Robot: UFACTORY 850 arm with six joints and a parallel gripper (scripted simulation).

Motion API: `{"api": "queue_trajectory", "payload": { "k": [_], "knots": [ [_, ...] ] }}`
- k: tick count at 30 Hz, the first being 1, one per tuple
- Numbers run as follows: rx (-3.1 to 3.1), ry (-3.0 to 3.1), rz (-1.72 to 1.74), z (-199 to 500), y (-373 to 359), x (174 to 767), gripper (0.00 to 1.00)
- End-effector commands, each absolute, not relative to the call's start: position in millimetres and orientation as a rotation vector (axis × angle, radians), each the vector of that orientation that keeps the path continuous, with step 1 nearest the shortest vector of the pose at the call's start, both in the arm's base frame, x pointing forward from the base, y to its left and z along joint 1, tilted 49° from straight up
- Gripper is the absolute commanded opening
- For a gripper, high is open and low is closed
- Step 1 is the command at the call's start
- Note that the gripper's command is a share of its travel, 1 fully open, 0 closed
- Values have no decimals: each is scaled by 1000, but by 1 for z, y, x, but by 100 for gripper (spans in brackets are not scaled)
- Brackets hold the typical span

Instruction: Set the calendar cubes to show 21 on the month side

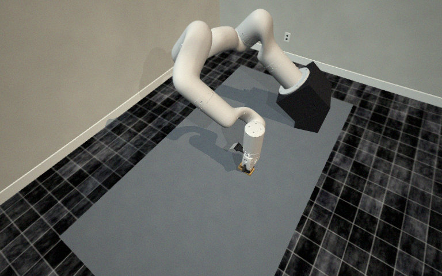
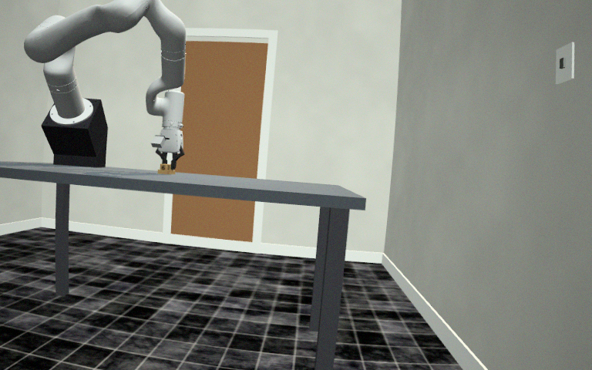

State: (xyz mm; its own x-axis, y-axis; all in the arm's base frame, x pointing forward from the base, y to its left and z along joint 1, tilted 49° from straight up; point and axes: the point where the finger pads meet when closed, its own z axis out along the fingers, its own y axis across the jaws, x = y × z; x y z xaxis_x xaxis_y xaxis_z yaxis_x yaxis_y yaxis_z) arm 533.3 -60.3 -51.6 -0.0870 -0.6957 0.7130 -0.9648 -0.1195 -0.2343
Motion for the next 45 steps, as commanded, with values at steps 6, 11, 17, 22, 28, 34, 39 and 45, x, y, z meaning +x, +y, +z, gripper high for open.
{"api": "queue_trajectory", "payload": {
  "k": [6, 11, 17, 22, 28, 34, 39, 45],
  "knots": [
    [1837, -1801, 1043, -51, -60, 534, 29],
    [1837, -1801, 1043, -51, -60, 534, 29],
    [1837, -1801, 1043, -51, -60, 534, 29],
    [1837, -1801, 1043, -51, -60, 534, 29],
    [1837, -1801, 1043, -51, -60, 534, 29],
    [1837, -1801, 1043, -51, -60, 534, 29],
    [1837, -1801, 1043, -51, -60, 534, 29],
    [1837, -1801, 1043, -51, -60, 534, 37]
  ]
}}
